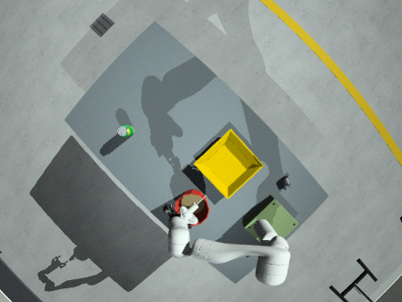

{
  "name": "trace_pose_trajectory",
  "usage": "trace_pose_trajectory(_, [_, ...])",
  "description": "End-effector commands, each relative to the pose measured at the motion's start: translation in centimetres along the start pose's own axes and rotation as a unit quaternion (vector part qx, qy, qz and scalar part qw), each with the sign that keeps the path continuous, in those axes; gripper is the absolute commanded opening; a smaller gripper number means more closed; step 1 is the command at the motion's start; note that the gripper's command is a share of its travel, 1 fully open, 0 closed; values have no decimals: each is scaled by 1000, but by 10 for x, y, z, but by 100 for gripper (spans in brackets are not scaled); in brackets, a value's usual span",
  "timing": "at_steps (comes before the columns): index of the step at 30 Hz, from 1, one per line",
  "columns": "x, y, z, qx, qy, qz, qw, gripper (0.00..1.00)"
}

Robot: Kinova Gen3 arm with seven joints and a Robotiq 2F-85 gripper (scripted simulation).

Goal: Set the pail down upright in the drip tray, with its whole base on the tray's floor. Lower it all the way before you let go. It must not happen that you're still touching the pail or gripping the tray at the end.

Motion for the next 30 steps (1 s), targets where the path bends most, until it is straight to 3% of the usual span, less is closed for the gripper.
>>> trace_pose_trajectory(1, [14,-15,9,19,0,-13,1000,100])
trace_pose_trajectory(8, [32,-24,20,41,-1,-35,999,100])
trace_pose_trajectory(30, [36,-27,23,46,-1,-40,998,100])
Point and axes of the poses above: the point where the finger pads meet when closed, its own y axis out along the fingers, its own x axis across the jaws, z = x × y, the point moved 5 cm from there along -y, back along the fingers, and after that the axes turned 9 degrees about y, right-handed, at the moved point
